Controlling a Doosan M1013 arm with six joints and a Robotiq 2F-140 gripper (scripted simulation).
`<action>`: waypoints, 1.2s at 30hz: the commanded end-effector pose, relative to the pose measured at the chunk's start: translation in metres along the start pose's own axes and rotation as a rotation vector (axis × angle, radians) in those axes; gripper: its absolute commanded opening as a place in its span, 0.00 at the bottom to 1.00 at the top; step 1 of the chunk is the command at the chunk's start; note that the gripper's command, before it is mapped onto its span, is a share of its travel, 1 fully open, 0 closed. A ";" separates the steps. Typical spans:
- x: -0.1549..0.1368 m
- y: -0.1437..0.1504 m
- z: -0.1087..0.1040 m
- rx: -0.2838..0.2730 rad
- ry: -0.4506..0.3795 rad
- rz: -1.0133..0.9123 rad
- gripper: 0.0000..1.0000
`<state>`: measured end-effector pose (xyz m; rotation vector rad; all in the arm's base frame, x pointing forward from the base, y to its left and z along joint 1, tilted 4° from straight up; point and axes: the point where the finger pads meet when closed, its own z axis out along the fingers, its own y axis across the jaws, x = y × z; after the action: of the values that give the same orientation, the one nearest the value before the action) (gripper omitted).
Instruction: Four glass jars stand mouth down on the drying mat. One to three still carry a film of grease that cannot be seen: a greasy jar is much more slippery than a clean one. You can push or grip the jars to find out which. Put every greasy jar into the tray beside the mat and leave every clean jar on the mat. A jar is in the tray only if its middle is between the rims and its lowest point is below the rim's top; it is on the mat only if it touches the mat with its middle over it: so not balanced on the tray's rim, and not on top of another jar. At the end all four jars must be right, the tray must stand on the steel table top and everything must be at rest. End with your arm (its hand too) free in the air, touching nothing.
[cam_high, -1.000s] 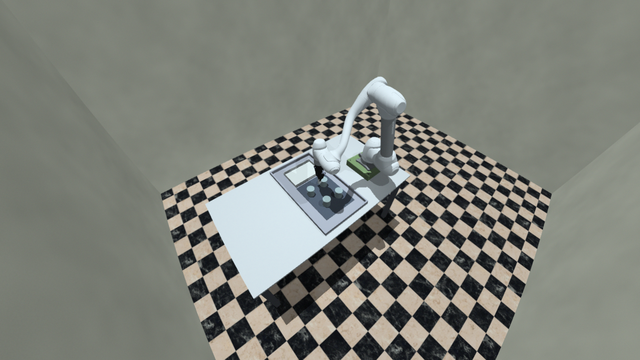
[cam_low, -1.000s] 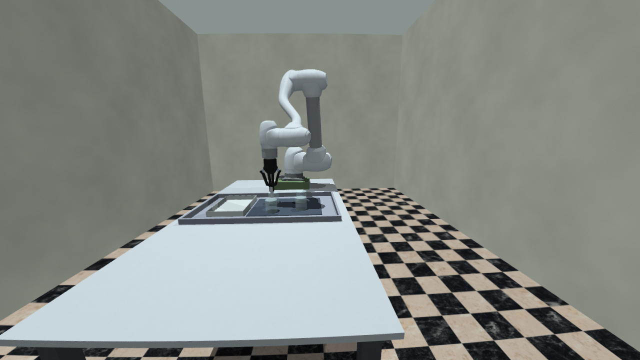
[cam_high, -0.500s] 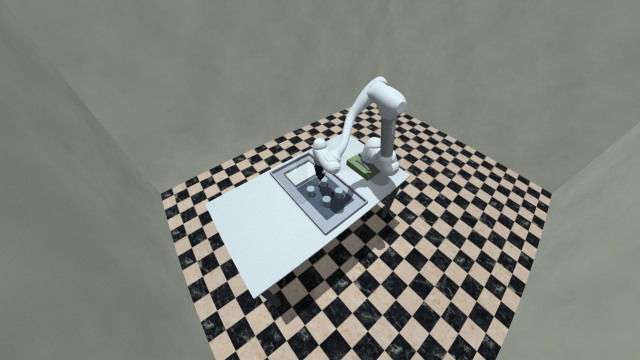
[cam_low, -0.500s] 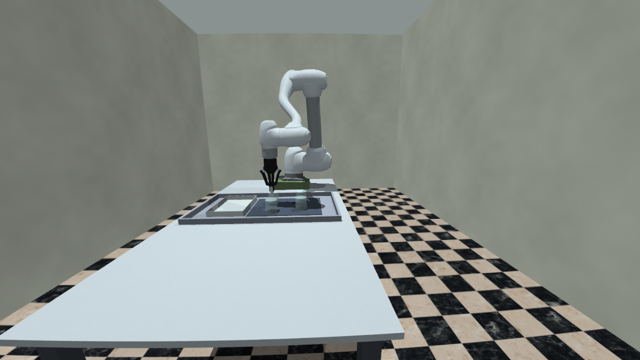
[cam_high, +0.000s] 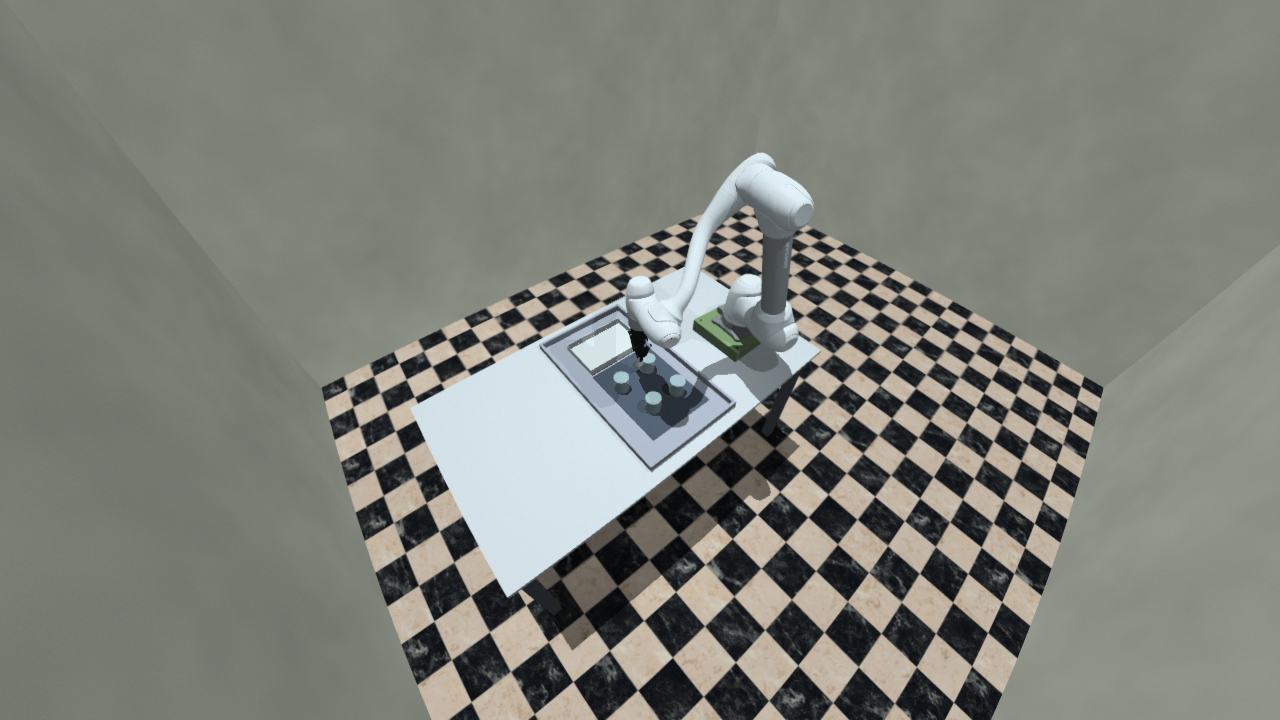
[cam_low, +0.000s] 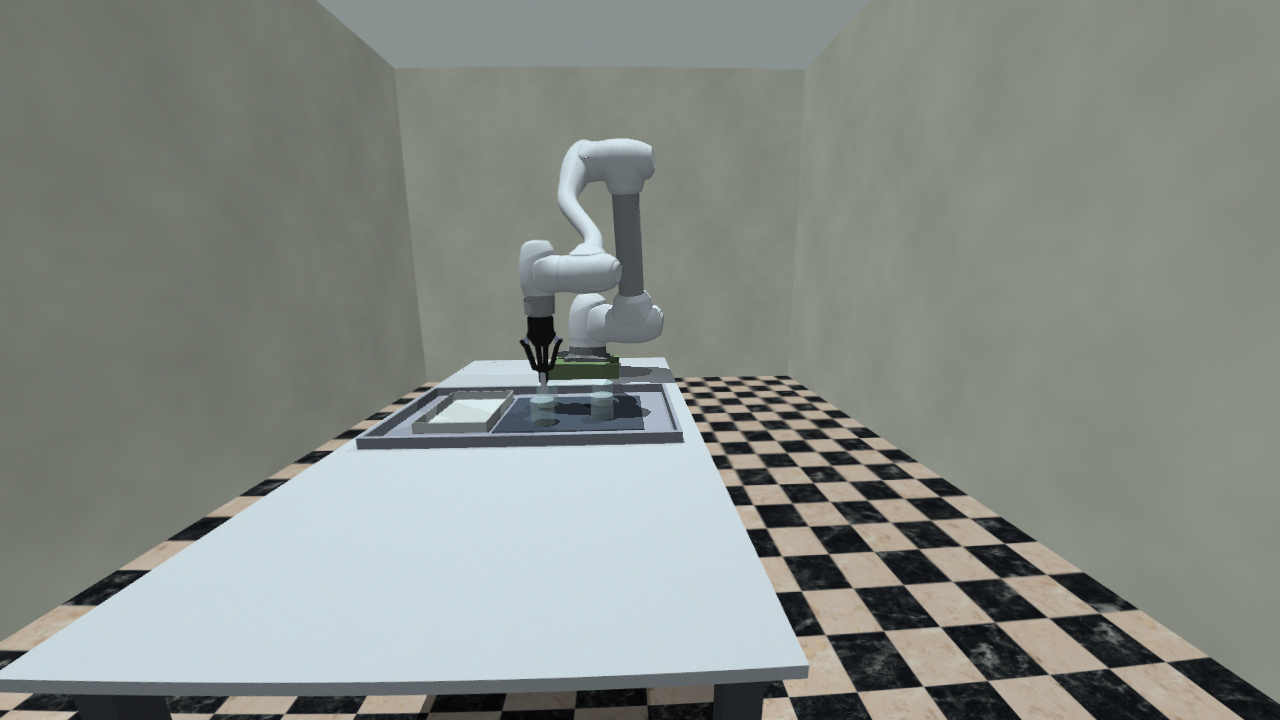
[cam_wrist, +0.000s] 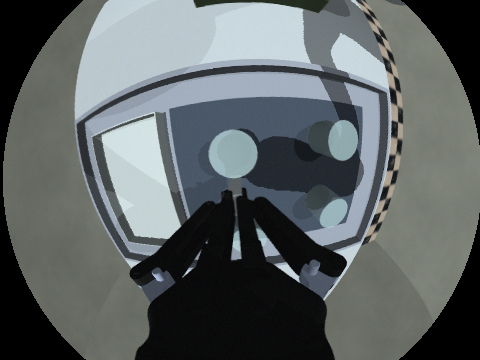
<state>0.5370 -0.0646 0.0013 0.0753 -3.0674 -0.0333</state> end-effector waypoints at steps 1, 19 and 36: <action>0.001 0.000 0.000 0.000 0.001 0.000 0.00; 0.003 0.000 -0.002 0.000 0.001 0.000 0.00; 0.005 0.000 -0.003 0.000 0.001 0.000 0.00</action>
<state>0.5332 -0.0649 0.0049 0.0753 -3.0675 -0.0333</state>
